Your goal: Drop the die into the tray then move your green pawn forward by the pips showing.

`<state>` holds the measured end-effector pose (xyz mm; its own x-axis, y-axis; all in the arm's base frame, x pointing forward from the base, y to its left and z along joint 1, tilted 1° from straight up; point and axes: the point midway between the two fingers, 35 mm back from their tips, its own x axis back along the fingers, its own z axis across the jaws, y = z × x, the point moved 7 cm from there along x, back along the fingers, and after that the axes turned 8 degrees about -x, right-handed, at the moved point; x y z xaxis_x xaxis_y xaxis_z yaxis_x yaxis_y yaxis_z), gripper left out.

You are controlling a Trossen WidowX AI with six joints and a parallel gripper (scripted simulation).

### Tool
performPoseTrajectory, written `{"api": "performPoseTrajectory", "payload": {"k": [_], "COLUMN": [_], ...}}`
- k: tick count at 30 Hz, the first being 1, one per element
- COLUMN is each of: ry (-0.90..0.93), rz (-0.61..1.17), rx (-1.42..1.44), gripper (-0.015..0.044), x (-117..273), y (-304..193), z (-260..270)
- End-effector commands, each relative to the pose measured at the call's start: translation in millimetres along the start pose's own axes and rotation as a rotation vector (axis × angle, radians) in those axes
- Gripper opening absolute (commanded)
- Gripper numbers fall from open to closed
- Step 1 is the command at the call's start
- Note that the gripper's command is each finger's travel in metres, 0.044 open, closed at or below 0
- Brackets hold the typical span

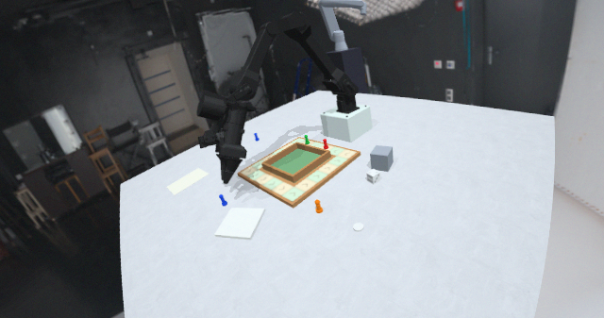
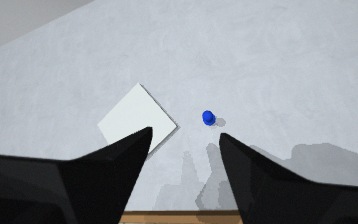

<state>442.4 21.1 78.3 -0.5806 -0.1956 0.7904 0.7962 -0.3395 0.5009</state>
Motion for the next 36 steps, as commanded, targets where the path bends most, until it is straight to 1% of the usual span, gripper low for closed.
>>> {"api": "performPoseTrajectory", "payload": {"k": [1,5,10,15,19,21,25,28,34,36], "ry": [-0.003,-0.031,-0.105,-0.226,-0.333,-0.351,-0.351,-0.352,-0.352,-0.352], "rz": [0.126,0.251,0.39,0.496,0.535,0.538,0.538,0.538,0.538,0.538], "rx": [-0.028,-0.041,-0.038,-0.006,0.036,0.045,0.045,0.045,0.045,0.045], "gripper": [0.0275,0.0275,0.0275,0.0275,0.0275,0.0275,0.0275,0.0275,0.0275,0.0275], "x": [5,14,35,68,102,109,109,98,95,86], "y": [-41,-89,-152,-221,-273,-282,-282,-289,-291,-297], "z": [50,96,144,181,194,193,193,187,186,182]}}
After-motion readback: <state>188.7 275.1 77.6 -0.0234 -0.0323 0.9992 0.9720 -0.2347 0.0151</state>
